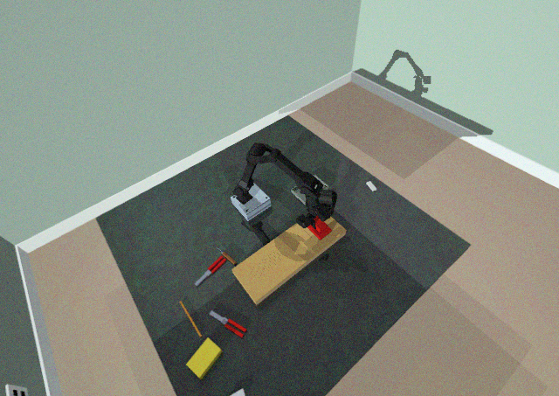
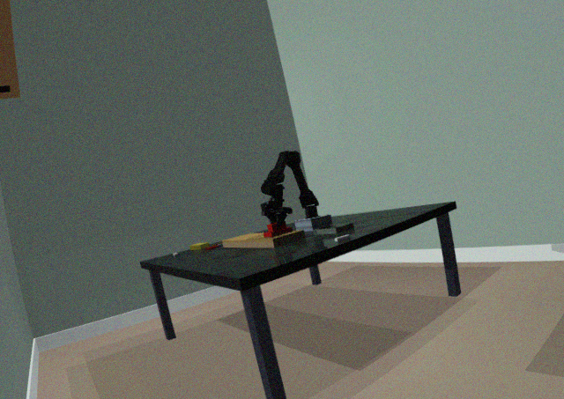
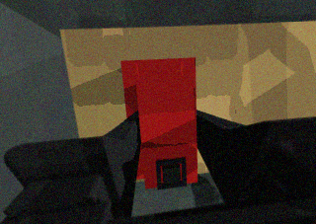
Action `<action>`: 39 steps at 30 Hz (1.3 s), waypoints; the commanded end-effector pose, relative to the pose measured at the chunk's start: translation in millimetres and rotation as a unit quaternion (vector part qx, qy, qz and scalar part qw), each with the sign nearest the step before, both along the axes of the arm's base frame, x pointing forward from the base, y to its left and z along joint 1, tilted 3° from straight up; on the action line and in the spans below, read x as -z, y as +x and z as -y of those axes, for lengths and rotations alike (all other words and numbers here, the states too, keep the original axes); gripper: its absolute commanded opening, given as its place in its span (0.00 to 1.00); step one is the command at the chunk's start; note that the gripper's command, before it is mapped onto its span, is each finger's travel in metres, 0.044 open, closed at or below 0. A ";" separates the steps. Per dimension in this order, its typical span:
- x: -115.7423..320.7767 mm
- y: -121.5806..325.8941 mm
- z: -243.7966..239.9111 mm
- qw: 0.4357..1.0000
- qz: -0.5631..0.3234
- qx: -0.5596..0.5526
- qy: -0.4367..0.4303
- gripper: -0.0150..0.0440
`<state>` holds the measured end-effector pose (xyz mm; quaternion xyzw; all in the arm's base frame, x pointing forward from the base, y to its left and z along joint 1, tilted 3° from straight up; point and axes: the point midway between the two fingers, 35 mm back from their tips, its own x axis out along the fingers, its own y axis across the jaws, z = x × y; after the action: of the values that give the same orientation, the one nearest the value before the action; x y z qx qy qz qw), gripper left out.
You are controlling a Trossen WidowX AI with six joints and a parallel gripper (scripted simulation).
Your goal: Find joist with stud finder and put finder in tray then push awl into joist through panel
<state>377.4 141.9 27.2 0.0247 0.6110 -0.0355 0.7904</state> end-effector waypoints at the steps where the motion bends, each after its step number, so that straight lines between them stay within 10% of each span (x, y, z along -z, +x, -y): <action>1: 1.2 -2.3 12.1 1.000 -0.002 -0.002 0.000 0.25; 39: 0.7 -10.1 114.7 1.000 -0.002 -0.002 -0.005 0.25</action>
<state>369.6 36.5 27.5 0.0207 0.6115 -0.0384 0.7900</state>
